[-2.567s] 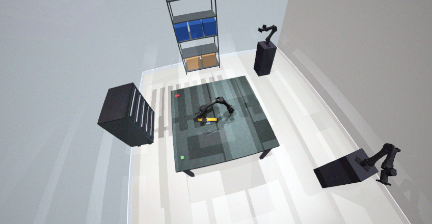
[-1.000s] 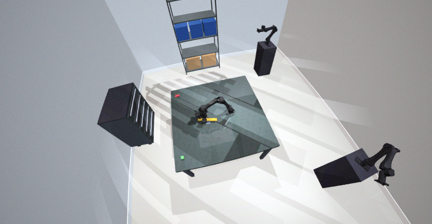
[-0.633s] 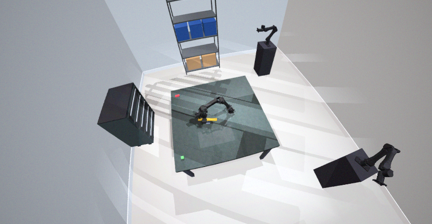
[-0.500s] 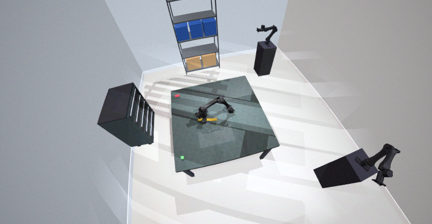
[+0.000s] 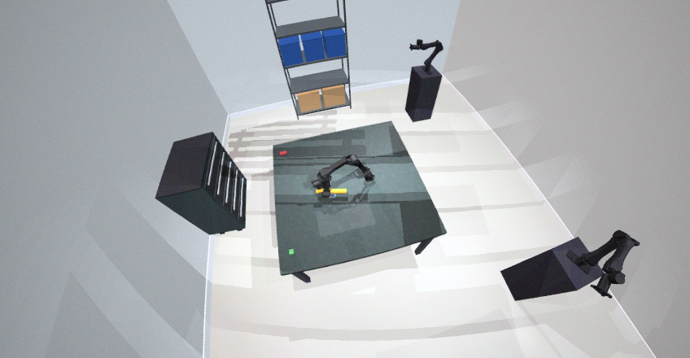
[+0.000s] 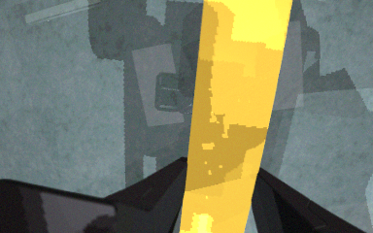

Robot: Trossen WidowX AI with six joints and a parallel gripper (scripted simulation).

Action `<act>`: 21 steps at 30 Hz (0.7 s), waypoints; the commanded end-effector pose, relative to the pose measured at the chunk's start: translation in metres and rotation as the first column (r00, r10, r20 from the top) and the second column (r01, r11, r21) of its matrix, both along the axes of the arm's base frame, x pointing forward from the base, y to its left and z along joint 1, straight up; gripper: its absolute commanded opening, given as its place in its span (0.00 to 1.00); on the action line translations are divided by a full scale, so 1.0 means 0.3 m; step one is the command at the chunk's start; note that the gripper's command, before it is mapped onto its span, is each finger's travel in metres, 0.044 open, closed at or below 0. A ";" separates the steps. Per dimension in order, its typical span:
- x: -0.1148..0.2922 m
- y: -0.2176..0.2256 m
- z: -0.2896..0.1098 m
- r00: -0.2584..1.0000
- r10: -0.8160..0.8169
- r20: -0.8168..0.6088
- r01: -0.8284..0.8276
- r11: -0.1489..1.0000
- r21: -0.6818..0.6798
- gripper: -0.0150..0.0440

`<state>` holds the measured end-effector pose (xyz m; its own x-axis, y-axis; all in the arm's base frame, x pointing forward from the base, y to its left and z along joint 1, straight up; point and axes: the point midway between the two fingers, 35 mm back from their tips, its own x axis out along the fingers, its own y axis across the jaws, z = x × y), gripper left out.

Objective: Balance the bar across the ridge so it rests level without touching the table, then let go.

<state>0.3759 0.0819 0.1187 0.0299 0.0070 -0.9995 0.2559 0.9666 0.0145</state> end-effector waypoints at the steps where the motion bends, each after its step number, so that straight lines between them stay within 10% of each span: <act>1: 0.000 0.000 0.000 1.000 0.000 0.000 0.000 1.000 0.000 0.25; 18: 0.000 0.000 0.000 1.000 0.000 0.000 0.000 1.000 0.000 0.25; 21: 0.000 0.000 0.000 1.000 0.000 0.000 0.000 1.000 0.000 0.39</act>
<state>0.3759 0.0819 0.1187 0.0298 0.0070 -0.9995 0.2559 0.9666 0.0144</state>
